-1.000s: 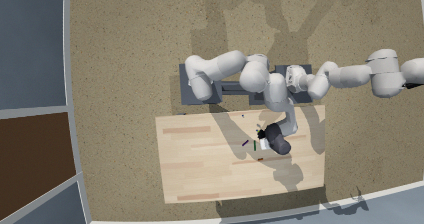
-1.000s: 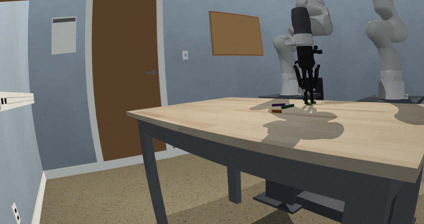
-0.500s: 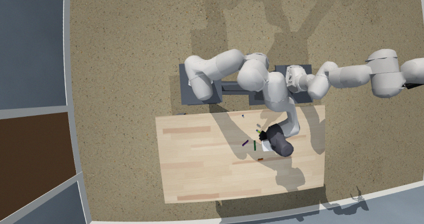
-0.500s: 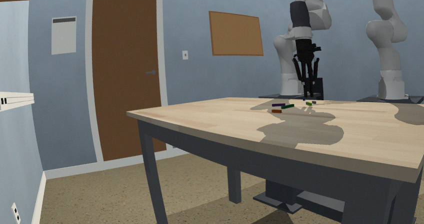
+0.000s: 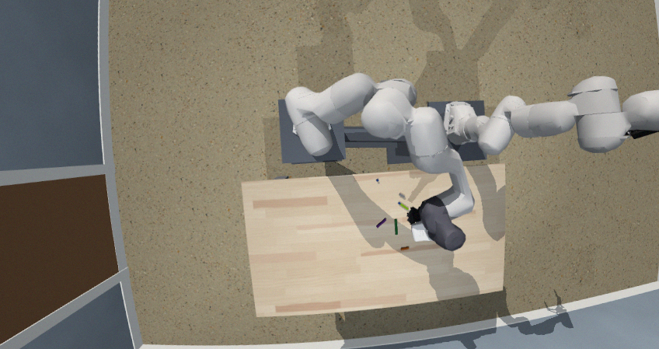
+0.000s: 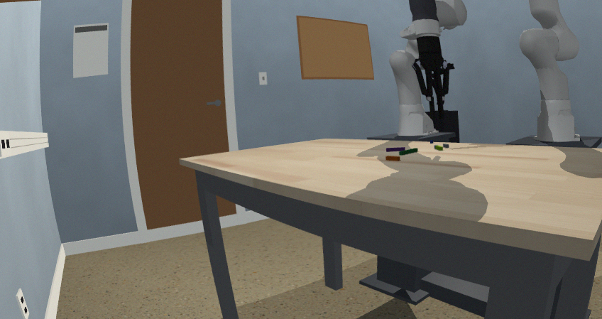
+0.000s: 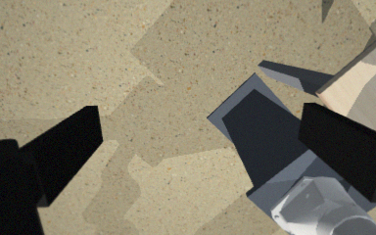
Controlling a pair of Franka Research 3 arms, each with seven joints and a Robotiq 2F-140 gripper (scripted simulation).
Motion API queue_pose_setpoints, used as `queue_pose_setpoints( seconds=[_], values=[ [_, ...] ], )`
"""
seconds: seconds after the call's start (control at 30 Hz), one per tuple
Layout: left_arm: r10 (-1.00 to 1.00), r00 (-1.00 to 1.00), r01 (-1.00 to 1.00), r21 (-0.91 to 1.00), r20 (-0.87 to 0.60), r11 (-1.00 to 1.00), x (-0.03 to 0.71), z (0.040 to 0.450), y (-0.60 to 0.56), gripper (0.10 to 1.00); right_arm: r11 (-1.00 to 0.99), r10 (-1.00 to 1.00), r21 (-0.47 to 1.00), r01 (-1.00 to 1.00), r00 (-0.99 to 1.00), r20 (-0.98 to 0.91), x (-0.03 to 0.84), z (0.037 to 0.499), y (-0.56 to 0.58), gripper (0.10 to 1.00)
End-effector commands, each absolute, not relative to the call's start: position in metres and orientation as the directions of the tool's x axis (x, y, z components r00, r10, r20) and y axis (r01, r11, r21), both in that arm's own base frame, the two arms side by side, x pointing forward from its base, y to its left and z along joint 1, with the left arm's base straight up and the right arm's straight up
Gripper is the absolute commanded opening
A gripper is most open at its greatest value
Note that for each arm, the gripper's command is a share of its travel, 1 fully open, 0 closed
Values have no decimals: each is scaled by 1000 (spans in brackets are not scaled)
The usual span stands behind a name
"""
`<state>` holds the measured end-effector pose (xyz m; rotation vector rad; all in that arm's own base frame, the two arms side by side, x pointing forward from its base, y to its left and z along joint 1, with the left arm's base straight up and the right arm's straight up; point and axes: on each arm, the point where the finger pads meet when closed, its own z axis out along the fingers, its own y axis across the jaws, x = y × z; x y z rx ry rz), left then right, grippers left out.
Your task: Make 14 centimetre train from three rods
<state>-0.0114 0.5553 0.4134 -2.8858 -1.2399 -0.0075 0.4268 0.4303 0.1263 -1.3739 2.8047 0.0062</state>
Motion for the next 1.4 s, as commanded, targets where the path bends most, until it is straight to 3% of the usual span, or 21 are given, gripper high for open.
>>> queue_pose_setpoints(
  seconds=[0.0,0.1,0.13,0.83,1.37],
  values=[
    [724,690,724,0,0,-690,-13,413,554,1000,625,-780,0,-780,-625,0,421,128,428,231],
    [724,690,724,0,0,-690,-13,413,554,1000,625,-780,0,-780,-625,0,421,128,428,231],
    [724,690,724,0,0,-690,-13,413,554,1000,625,-780,0,-780,-625,0,421,128,428,1000],
    [724,690,724,0,0,-690,-13,413,554,1000,621,-784,0,-784,-621,0,421,128,428,1000],
    [724,690,724,0,0,-690,-13,413,554,1000,299,-954,-3,-954,-299,5,438,123,421,1000]
  ],
)
